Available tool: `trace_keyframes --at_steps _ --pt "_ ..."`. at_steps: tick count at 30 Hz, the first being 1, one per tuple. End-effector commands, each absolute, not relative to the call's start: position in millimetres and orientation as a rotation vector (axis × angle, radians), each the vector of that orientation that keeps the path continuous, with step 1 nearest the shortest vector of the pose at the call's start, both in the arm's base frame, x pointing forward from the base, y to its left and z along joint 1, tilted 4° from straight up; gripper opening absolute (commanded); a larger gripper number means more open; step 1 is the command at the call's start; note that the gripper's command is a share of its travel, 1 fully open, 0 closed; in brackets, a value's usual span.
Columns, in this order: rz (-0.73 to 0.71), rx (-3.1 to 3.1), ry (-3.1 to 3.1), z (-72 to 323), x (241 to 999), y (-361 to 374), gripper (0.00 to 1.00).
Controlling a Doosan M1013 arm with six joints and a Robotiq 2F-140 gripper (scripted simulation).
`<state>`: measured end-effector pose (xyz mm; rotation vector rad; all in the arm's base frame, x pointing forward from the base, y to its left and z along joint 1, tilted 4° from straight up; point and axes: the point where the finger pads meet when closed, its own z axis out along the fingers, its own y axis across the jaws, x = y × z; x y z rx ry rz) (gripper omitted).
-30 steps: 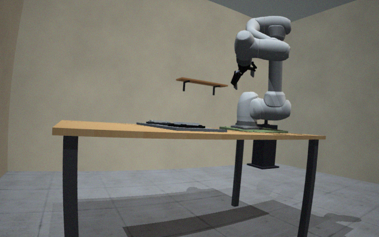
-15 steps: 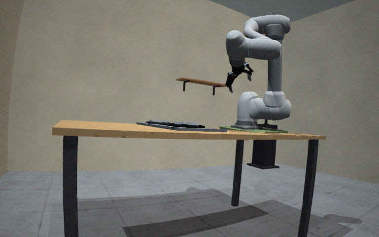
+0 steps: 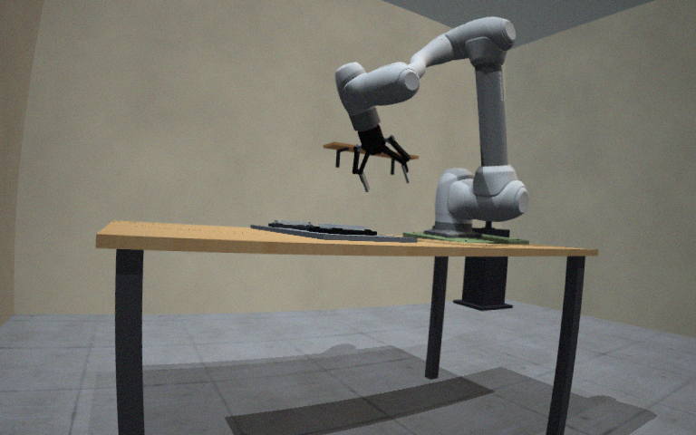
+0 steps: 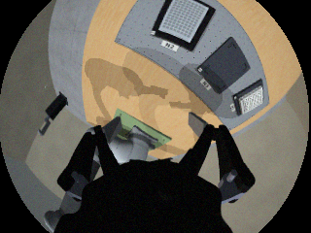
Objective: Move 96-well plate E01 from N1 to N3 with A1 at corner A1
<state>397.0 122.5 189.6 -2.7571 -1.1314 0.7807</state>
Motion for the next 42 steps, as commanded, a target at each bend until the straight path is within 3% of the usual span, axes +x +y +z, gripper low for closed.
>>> trace_keyframes --at_steps 1,2,7,9,14,18,22,23,42 --pt "0.540 -2.907 -0.810 161.4 454.3 90.3 1.00" --pt "0.535 -2.910 -0.803 155.3 467.2 82.0 1.00" --pt "0.235 -3.042 -0.333 136.8 527.9 20.5 1.00" --pt "0.235 -3.042 -0.333 136.8 527.9 20.5 1.00" --pt "0.005 -3.083 0.049 118.0 594.4 -72.7 1.00" --pt "-0.053 -3.085 0.147 104.6 632.0 -135.9 1.00" --pt "-0.056 -3.085 0.152 102.9 637.2 -143.8 1.00" --pt "-0.056 -3.085 0.152 102.9 637.2 -143.8 0.00" --pt "-0.056 -3.085 0.152 102.9 637.2 -143.8 0.00"
